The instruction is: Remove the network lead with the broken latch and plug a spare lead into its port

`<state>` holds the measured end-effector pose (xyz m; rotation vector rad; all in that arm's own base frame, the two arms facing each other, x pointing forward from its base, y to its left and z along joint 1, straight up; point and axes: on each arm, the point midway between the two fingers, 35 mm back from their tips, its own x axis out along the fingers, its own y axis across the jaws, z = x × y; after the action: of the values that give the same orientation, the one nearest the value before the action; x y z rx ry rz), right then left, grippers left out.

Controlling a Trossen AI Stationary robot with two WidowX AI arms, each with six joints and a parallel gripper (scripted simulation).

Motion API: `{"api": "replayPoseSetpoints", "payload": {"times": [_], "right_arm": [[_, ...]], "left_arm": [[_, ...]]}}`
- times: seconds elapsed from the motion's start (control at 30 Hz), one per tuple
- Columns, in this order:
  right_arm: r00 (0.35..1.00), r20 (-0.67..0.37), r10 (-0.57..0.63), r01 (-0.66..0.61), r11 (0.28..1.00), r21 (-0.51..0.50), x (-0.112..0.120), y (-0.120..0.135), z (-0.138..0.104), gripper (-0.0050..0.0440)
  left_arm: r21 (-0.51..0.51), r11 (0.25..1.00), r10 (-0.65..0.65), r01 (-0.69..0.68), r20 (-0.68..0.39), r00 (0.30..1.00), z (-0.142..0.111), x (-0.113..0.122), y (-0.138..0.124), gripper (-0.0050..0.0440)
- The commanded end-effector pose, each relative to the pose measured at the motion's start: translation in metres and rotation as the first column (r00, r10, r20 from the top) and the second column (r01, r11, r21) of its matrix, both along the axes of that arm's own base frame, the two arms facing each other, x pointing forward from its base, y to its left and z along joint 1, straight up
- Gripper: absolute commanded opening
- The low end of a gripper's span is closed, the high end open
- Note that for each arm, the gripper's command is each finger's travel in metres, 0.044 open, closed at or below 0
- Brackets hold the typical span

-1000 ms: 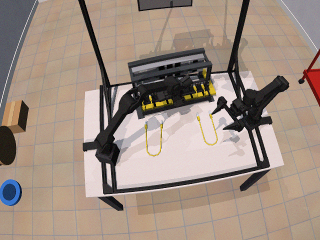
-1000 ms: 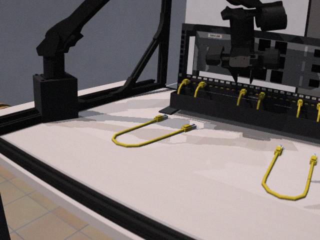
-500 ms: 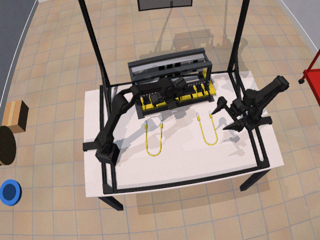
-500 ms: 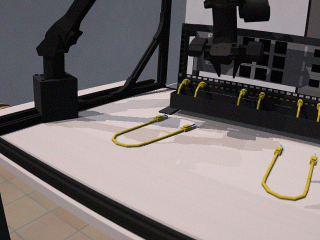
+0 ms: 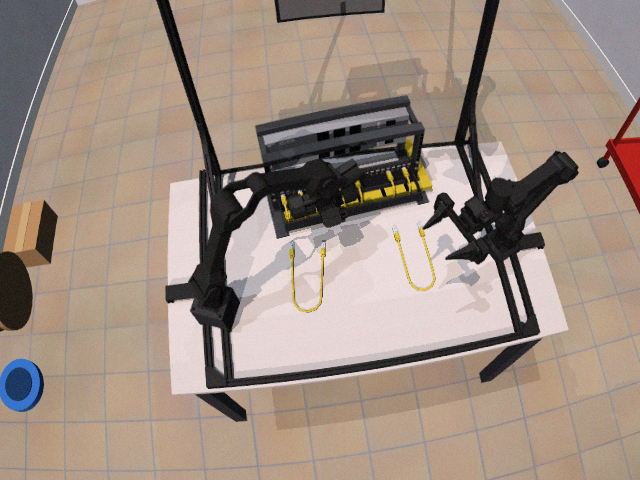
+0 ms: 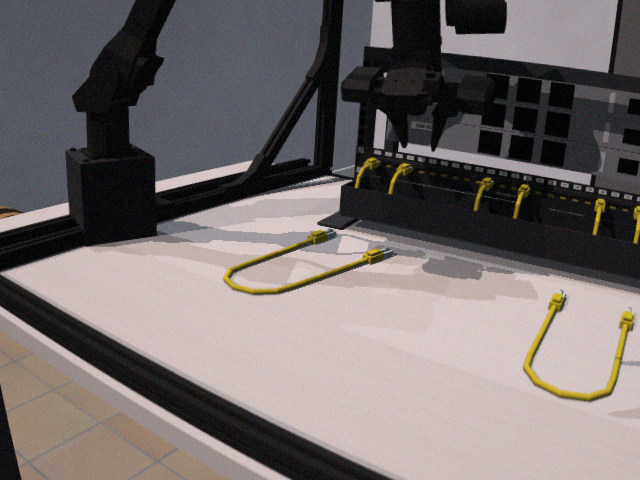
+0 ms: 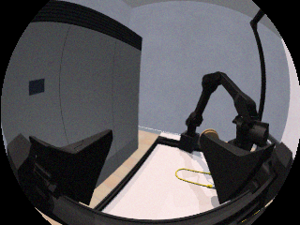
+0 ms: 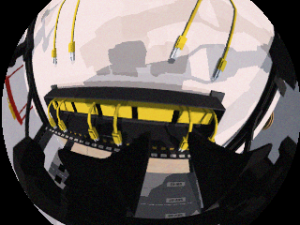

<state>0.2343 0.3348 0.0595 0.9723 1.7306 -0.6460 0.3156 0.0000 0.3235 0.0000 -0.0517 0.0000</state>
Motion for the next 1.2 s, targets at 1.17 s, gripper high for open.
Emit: {"api": "replayPoseSetpoints", "payload": {"times": [1.17], "right_arm": [[0.994, 0.105, -0.032, 0.05, 0.984, -0.173, -0.06, -0.12, 0.032, 0.0176]], "left_arm": [[0.0, 1.0, 0.0, 0.0, 0.0, 1.0, 0.0, 0.0, 0.0, 0.044]]}}
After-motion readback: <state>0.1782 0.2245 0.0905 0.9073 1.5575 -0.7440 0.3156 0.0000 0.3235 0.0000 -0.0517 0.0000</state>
